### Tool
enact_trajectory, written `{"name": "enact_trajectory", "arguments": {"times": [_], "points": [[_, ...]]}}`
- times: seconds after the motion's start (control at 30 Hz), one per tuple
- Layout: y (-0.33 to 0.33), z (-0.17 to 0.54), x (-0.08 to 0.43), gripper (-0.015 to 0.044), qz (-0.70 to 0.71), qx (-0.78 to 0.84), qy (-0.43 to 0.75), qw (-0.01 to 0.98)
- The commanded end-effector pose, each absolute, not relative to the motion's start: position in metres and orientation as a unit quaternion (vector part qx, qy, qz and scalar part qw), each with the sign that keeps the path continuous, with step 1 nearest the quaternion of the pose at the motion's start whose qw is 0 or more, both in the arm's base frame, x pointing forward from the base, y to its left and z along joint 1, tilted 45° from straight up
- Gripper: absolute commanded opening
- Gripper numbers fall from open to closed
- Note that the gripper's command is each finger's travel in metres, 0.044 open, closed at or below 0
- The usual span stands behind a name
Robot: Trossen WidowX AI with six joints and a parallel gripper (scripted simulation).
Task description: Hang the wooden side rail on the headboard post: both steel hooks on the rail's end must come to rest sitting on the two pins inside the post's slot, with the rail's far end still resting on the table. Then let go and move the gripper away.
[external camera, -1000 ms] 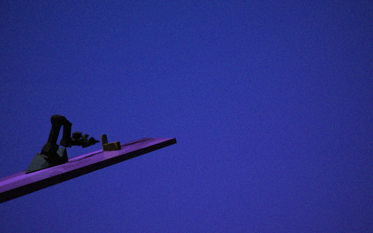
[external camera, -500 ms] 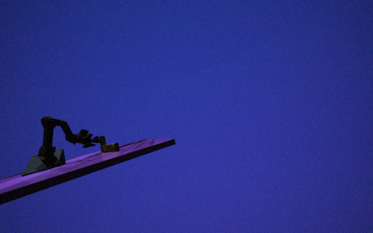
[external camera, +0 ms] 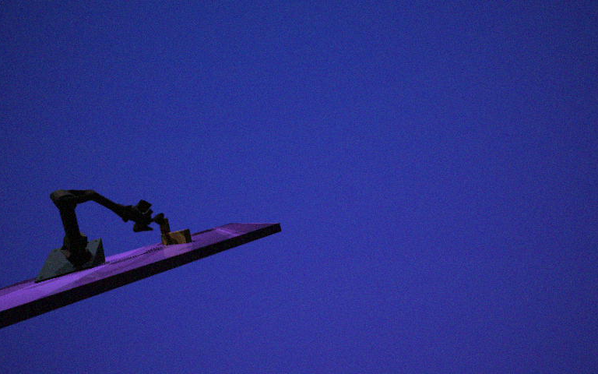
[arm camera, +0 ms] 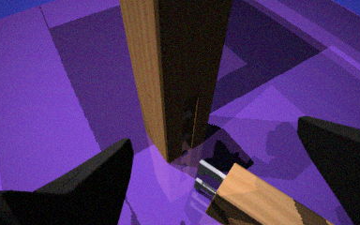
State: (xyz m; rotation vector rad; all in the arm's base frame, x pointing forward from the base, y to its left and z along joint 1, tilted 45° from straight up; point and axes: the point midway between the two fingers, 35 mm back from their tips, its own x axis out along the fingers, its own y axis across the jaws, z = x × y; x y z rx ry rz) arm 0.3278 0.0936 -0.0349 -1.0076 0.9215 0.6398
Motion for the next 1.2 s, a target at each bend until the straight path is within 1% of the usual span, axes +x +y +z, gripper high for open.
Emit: {"name": "enact_trajectory", "arguments": {"times": [0.0, 0.73, 0.9, 1.17], "points": [[0.088, -0.01, 0.33, 0.044, 0.316, -0.453, 0.43, 0.714], [0.088, -0.011, 0.331, 0.044, 0.313, -0.449, 0.434, 0.715], [0.085, -0.013, 0.34, 0.044, 0.234, -0.355, 0.517, 0.743], [0.079, -0.013, 0.353, 0.044, 0.046, -0.191, 0.624, 0.757]]}}
